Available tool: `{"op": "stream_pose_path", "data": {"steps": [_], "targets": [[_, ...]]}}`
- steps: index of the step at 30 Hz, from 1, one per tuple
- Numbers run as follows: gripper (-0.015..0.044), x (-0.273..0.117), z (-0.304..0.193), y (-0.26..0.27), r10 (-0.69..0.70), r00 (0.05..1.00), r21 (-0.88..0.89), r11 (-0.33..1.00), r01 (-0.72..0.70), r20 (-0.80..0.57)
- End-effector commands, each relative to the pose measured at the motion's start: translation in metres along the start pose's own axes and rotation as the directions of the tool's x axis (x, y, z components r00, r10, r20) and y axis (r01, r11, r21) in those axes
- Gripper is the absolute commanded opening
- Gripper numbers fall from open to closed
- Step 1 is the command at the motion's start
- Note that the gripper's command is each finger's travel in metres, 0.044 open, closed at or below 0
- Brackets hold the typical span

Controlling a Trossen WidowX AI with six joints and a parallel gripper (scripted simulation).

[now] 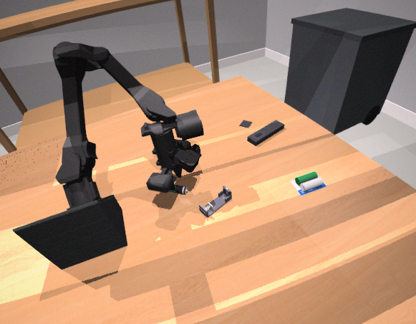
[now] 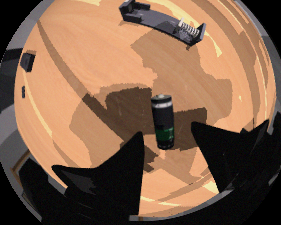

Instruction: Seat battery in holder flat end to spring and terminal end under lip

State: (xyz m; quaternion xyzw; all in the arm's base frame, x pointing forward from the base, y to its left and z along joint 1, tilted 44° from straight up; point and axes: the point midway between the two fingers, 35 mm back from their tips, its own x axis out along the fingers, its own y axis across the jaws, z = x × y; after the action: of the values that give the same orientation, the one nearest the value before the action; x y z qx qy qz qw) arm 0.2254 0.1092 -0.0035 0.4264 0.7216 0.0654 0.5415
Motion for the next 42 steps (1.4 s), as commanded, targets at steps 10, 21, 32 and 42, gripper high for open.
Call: {"op": "stream_pose_path", "data": {"steps": [10, 21, 32, 42], "targets": [[0.0241, 0.023, -0.003, 0.000, 0.002, 1.000, 0.006, 1.000, -0.002, -0.010], [0.0188, 0.034, -0.004, 0.000, 0.004, 1.000, 0.006, 1.000, -0.004, -0.012], [0.0079, 0.034, -0.004, 0.000, 0.004, 1.000, 0.006, 1.000, -0.004, -0.012], [0.0079, -0.005, -0.002, 0.000, 0.001, 1.000, 0.004, 1.000, -0.001, -0.010]]}}
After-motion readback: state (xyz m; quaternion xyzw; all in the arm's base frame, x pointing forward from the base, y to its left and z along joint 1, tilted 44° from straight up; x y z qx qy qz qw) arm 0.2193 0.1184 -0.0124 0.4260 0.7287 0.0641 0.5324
